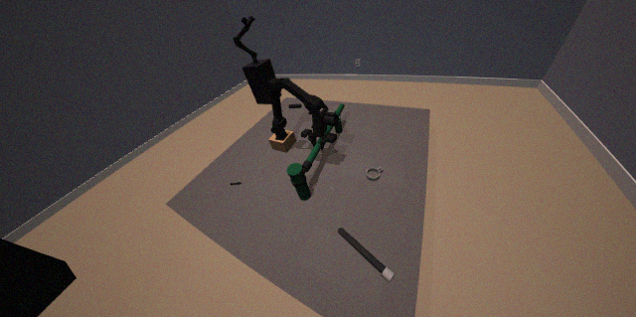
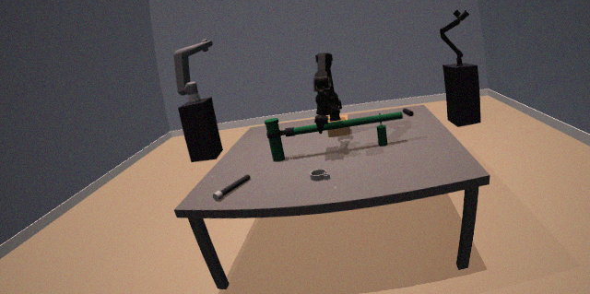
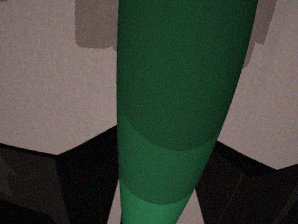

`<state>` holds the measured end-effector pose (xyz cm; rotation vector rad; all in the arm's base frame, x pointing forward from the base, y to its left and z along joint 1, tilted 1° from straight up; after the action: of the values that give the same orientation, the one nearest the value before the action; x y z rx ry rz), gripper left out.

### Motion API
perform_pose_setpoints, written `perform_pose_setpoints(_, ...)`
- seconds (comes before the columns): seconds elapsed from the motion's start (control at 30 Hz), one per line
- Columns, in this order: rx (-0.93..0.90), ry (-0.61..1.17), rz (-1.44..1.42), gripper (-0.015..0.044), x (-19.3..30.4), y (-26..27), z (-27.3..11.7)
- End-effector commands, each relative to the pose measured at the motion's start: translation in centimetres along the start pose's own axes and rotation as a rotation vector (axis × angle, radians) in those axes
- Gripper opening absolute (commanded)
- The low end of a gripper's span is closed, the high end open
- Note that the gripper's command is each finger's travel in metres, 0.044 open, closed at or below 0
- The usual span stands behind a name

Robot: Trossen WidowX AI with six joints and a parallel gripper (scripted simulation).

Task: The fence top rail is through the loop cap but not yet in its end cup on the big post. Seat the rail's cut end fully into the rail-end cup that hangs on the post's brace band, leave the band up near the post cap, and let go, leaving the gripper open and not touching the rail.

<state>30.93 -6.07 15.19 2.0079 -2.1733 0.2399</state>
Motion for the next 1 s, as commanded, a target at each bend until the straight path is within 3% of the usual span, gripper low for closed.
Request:
perform_pose_setpoints(0.0,0.000,0.000,0.000,0.0000,0.0,0.0,0.0)
perform_pose_setpoints(0.97,0.000,0.001,0.000,0.0000,1.8,-0.2,0.3)
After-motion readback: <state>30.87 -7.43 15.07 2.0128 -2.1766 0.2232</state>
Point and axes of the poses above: the point midway between the two fingers, 35 mm back from their tips, its own z axis out along the fingers, its own y axis across the jaws, x = y × z, the point moved 9 cm from there along -z, back along the fingers
